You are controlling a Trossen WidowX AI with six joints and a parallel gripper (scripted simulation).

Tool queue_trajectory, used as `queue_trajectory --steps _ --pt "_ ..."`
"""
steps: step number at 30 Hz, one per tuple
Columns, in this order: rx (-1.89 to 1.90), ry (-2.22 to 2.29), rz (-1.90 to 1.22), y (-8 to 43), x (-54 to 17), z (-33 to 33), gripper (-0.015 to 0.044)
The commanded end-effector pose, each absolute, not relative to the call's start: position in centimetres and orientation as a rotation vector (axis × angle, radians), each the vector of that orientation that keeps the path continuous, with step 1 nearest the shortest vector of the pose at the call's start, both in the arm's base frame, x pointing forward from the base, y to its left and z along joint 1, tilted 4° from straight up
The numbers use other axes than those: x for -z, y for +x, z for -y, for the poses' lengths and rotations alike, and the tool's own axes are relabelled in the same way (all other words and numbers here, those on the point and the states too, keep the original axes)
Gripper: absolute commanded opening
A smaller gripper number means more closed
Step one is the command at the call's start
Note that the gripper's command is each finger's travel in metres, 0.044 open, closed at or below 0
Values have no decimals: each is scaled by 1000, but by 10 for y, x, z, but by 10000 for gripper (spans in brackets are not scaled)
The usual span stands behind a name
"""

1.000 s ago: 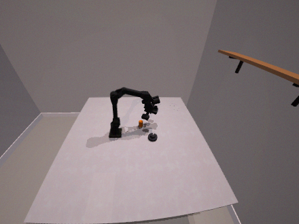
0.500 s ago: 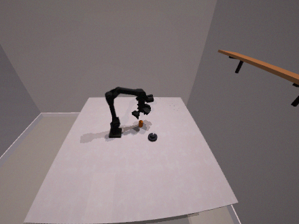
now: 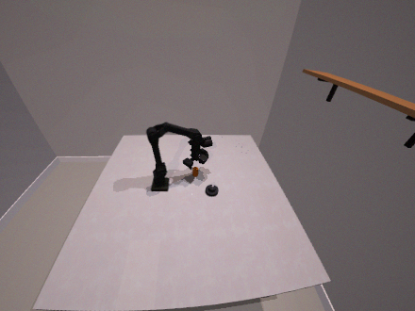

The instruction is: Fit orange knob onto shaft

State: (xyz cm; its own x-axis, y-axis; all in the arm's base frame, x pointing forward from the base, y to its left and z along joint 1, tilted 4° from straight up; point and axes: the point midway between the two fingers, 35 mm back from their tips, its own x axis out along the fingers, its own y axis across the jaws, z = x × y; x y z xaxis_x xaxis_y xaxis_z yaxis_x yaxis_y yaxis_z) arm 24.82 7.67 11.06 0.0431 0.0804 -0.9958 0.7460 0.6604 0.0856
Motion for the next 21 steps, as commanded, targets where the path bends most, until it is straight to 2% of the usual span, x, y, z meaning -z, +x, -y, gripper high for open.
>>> queue_trajectory --steps 1,21 --pt "597 730 -1462 248 -103 -76 440" --pt "597 730 -1462 251 -71 -79 440"
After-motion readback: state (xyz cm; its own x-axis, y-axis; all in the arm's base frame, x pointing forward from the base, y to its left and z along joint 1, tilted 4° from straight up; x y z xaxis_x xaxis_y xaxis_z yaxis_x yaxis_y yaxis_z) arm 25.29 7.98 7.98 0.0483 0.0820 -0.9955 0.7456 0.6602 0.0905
